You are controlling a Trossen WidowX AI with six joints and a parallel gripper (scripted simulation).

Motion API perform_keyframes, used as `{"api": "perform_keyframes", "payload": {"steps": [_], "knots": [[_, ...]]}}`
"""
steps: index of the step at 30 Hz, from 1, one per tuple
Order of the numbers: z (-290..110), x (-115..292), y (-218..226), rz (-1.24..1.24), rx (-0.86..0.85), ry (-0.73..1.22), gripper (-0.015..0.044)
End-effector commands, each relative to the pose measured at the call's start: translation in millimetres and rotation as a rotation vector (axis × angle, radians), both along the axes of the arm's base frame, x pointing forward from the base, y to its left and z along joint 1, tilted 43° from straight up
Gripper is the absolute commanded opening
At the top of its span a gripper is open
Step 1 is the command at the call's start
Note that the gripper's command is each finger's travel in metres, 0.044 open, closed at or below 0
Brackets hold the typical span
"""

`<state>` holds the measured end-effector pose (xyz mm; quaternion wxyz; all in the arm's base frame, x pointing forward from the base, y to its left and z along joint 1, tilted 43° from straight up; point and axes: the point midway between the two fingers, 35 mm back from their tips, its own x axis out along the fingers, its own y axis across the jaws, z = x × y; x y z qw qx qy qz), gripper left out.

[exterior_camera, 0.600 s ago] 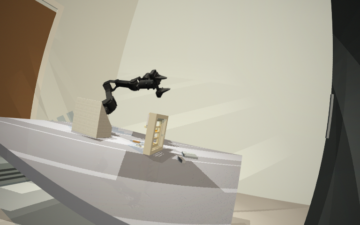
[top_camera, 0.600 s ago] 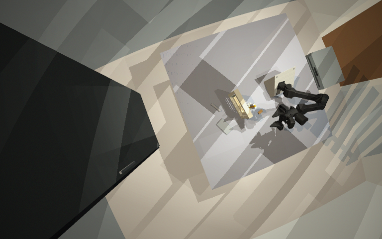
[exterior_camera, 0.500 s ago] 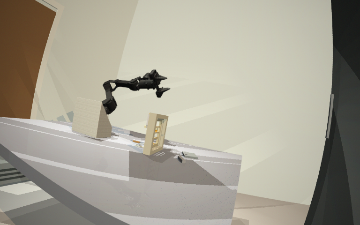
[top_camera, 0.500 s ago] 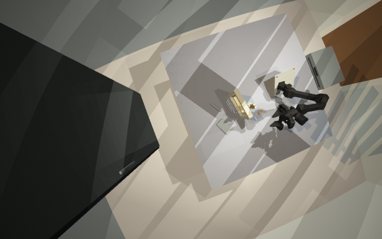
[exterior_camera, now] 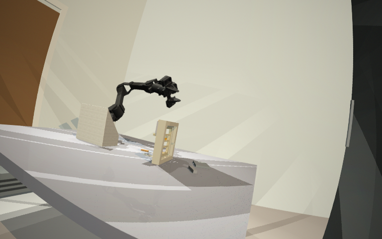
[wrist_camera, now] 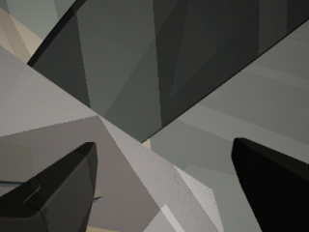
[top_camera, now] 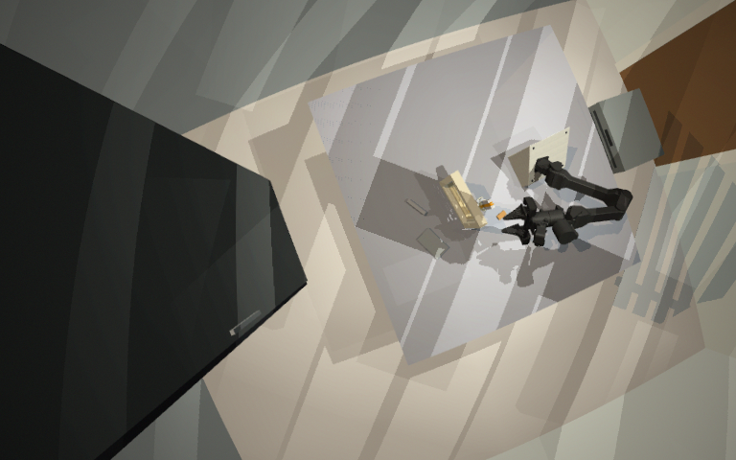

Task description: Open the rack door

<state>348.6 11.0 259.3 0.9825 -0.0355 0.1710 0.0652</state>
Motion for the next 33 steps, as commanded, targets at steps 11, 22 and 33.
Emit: {"api": "perform_keyframes", "payload": {"steps": [11, 22, 33], "knots": [[-62.9, 9.6, 0.7, 0.145, -0.023, 0.402, 0.0293], [-98.4, 1.7, 1.4, 0.266, 0.031, 0.681, 0.0293], [-120.6, -12.1, 3.7, 0.389, 0.147, 0.931, 0.0293]]}}
